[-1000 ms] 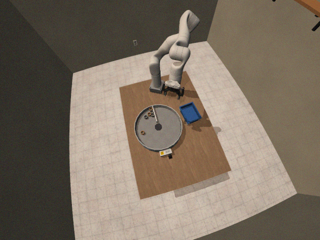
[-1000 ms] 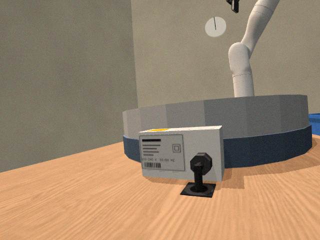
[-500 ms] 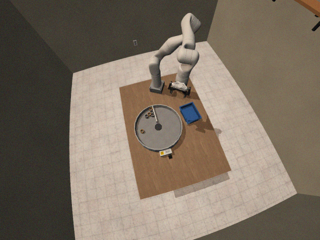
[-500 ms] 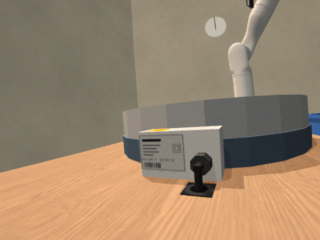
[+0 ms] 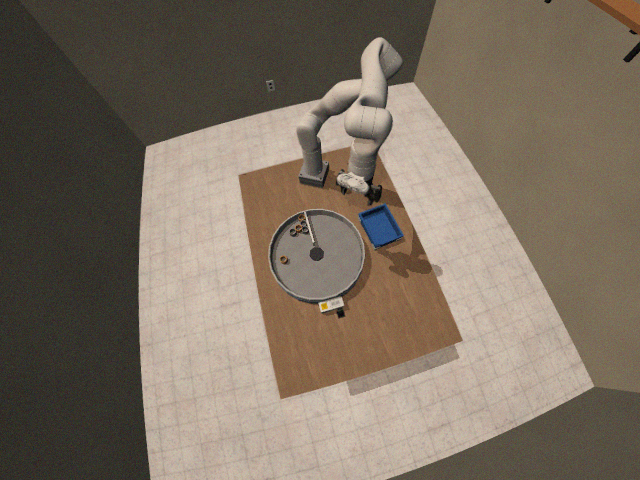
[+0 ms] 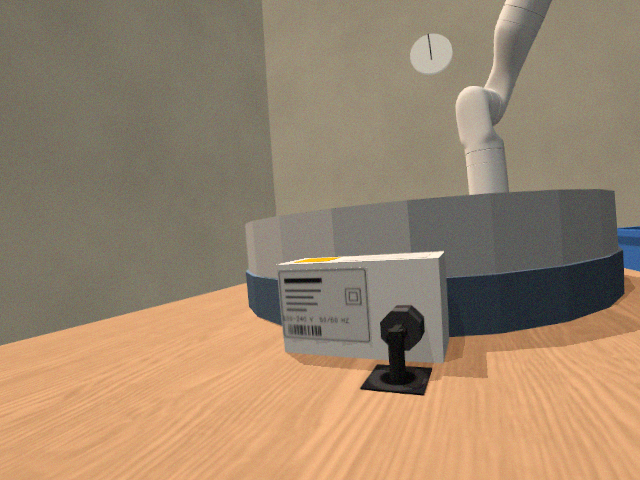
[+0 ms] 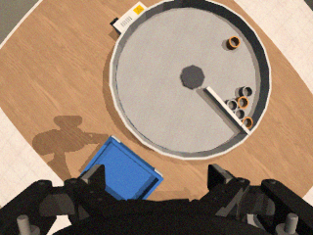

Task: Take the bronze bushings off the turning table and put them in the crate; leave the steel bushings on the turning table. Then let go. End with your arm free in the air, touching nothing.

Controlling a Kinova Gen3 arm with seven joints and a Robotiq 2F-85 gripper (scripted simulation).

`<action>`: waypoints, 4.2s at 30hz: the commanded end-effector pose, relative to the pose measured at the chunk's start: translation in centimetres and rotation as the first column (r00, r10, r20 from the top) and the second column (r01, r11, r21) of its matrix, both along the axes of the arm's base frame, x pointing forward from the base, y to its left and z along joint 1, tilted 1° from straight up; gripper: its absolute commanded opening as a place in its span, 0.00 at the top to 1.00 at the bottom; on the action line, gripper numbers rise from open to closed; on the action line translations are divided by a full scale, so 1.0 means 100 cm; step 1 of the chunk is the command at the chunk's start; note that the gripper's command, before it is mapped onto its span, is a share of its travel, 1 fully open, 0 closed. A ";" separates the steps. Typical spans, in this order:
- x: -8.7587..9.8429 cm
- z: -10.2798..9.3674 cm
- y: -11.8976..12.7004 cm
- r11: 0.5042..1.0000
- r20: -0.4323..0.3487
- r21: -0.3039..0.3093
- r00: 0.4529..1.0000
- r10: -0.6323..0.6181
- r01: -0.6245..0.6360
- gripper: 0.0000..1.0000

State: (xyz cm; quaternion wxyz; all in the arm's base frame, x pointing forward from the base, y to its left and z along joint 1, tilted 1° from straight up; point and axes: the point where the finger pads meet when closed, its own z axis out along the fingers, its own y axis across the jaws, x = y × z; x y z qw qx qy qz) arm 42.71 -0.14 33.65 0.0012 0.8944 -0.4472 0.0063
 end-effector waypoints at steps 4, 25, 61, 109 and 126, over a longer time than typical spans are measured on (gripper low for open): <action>-0.015 -0.010 -0.014 1.000 0.001 0.000 1.000 -0.003 0.003 0.00; -0.073 -0.050 -0.064 1.000 0.001 0.000 1.000 -0.004 0.004 0.00; -0.147 -0.100 -0.127 1.000 0.001 -0.001 1.000 -0.005 0.005 0.00; -0.183 -0.126 -0.158 1.000 0.000 -0.001 1.000 -0.003 0.003 0.00; -0.183 -0.126 -0.158 1.000 0.000 -0.001 1.000 -0.003 0.003 0.00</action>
